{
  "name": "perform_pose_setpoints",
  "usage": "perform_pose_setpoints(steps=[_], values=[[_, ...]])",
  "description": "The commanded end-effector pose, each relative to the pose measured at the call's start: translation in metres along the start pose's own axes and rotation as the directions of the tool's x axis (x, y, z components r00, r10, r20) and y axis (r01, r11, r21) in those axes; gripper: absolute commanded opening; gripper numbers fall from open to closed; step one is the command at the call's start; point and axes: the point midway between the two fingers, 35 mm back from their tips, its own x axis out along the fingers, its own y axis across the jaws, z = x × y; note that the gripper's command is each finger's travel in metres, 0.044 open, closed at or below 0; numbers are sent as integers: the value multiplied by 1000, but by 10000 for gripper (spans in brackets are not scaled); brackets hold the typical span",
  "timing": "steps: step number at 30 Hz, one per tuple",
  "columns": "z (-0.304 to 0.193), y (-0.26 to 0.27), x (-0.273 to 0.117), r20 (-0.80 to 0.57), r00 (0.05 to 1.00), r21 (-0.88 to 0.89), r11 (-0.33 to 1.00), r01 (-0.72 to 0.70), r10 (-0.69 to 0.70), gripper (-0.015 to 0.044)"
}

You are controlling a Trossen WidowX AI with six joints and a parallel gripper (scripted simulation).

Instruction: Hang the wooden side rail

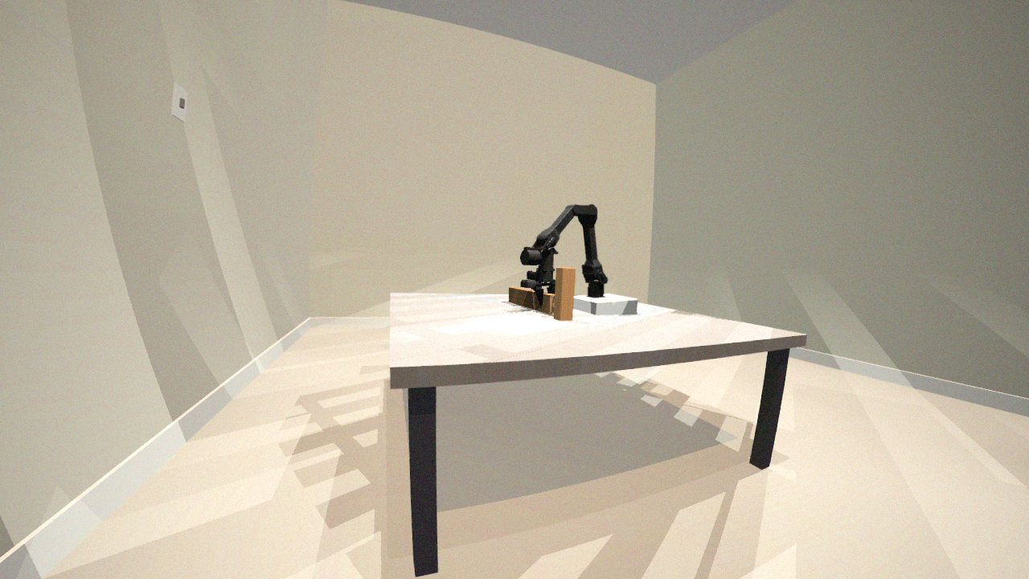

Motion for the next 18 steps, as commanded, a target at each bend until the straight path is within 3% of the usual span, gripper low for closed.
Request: perform_pose_setpoints(steps=[1, 18], values=[[0, 3, -6, 0, 1000, 9, 1000, -19, 19, 0], [0, 3, -9, 0, 1000, 9, 1000, -19, 19, 0]])
